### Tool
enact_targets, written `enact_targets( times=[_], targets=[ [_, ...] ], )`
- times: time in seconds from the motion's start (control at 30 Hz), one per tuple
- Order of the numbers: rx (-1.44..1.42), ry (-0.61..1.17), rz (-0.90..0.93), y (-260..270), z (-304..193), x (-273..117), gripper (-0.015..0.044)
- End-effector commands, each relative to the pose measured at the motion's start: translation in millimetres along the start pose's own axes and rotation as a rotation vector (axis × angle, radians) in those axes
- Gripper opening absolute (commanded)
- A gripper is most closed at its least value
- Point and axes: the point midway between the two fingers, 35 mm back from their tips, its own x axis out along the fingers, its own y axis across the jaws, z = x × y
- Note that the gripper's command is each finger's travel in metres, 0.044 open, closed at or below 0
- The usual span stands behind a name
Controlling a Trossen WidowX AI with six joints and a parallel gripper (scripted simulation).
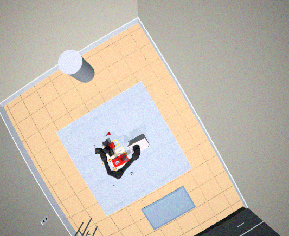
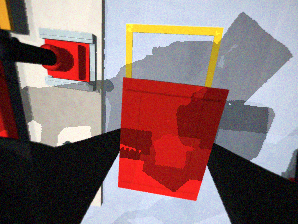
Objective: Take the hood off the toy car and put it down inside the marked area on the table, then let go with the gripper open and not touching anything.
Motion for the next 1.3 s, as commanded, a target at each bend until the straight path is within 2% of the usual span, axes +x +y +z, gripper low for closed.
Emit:
enact_targets(
  times=[0.0,1.0,1.27],
  targets=[
    [0.005,-0.004,0.003,0.3,0.6,1.4,0.0000],
    [0.005,-0.004,0.004,0.6,0.5,16.3,0.0000],
    [0.000,0.000,0.001,0.3,-0.1,15.3,0.0210]
  ],
)
